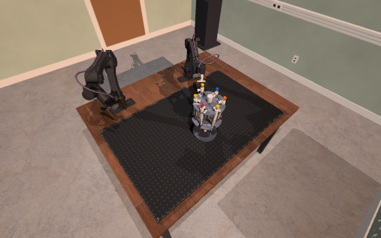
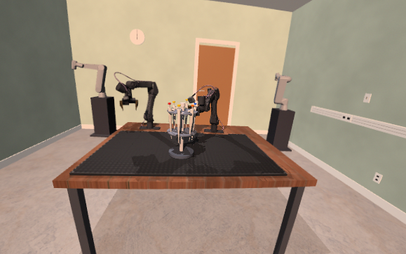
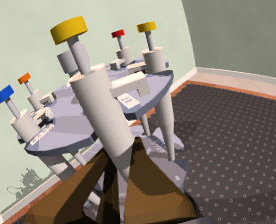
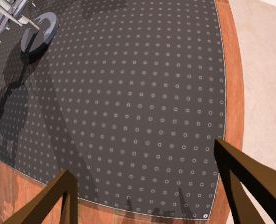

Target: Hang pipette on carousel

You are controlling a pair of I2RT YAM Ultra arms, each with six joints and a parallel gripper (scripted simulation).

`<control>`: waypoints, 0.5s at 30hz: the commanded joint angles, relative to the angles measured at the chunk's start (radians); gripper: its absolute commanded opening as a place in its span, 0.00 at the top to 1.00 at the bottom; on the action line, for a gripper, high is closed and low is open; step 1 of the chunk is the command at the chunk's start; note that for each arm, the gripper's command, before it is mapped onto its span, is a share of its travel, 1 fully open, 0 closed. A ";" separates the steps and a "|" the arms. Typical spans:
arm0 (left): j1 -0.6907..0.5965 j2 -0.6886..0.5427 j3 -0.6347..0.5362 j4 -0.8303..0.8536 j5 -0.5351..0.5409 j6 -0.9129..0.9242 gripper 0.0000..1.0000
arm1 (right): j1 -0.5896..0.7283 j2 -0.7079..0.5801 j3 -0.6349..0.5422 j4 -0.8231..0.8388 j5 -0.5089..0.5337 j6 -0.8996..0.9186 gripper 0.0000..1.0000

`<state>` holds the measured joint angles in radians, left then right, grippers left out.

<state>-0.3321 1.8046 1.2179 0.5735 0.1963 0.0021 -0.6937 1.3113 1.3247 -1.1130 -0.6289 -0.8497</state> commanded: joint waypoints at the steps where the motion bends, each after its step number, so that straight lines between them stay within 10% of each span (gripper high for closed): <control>1: -0.002 -0.025 0.030 0.021 0.000 -0.008 0.88 | -0.008 0.006 0.017 0.011 -0.019 -0.007 0.00; 15: 0.016 0.052 0.085 0.005 0.015 -0.007 0.88 | -0.008 0.006 0.017 0.011 -0.019 -0.007 0.00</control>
<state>-0.3302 1.8465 1.2552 0.5652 0.1986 0.0021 -0.6937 1.3113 1.3247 -1.1130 -0.6289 -0.8497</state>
